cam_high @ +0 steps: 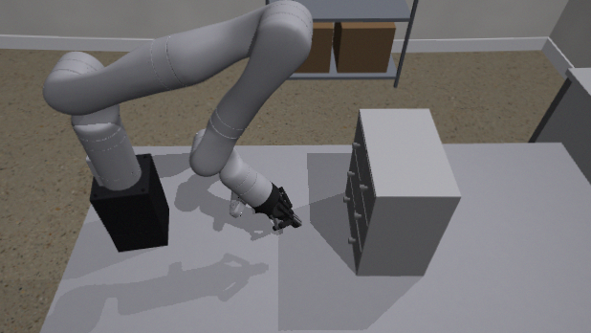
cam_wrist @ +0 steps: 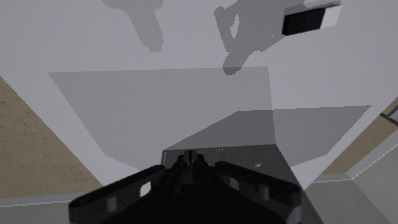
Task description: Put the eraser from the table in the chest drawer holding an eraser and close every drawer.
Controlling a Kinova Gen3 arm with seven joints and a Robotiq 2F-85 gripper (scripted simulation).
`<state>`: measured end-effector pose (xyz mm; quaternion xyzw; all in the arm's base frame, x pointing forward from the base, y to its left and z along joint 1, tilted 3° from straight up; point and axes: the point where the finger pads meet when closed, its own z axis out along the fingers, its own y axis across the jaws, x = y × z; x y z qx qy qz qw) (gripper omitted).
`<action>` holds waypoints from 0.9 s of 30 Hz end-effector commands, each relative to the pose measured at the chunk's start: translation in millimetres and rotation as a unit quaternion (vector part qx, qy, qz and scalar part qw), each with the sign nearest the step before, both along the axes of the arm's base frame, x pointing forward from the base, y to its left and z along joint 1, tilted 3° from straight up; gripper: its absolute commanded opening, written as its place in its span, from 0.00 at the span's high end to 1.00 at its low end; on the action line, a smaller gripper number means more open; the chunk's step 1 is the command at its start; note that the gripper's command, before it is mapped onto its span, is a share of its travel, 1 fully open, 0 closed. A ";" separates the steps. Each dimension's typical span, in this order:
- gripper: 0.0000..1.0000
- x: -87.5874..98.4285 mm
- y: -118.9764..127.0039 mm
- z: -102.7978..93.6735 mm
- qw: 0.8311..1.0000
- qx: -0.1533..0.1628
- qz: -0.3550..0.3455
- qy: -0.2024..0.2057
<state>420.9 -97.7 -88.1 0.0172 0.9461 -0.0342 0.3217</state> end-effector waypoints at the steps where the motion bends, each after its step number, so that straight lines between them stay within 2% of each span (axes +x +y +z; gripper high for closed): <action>1: 1.00 11.5 1.1 16.9 1.000 -0.002 0.003 -0.008; 17: 1.00 -8.6 3.5 41.5 0.995 0.004 -0.003 0.100; 19: 1.00 -8.6 3.5 41.5 0.995 0.004 -0.003 0.100; 27: 1.00 -19.9 4.8 55.4 0.987 0.007 -0.007 0.161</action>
